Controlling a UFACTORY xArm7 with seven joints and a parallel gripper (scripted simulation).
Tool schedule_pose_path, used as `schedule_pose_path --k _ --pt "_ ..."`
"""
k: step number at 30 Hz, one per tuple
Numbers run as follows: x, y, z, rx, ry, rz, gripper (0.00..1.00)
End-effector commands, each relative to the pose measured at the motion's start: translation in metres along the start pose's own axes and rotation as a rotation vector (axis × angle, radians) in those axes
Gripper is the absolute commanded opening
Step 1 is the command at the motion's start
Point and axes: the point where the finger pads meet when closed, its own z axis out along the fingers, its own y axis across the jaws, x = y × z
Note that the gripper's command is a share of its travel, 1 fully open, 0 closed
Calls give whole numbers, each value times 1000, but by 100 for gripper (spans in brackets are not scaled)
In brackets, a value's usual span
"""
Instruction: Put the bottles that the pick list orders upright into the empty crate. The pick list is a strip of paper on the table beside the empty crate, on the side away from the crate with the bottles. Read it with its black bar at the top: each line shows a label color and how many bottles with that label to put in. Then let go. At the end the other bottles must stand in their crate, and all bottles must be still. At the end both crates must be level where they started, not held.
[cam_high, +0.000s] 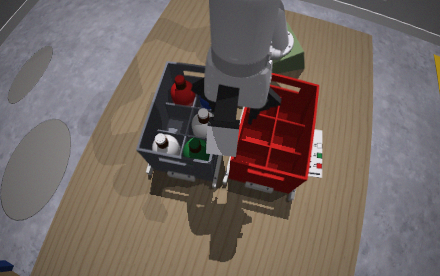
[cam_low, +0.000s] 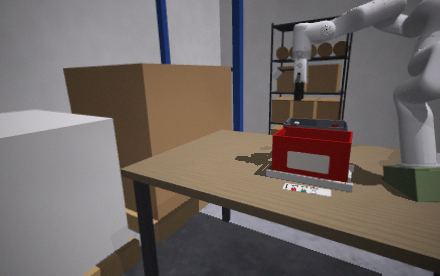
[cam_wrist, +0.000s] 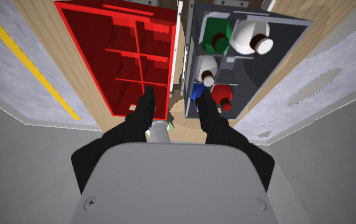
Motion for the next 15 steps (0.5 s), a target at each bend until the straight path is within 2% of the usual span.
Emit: schedule_pose_path --k 1,12,15 --pt "6 21 -5 1 3 -1 65" --pt "18 74 -14 1 3 -2 65" --pt "19 79 -15 1 3 -2 65"
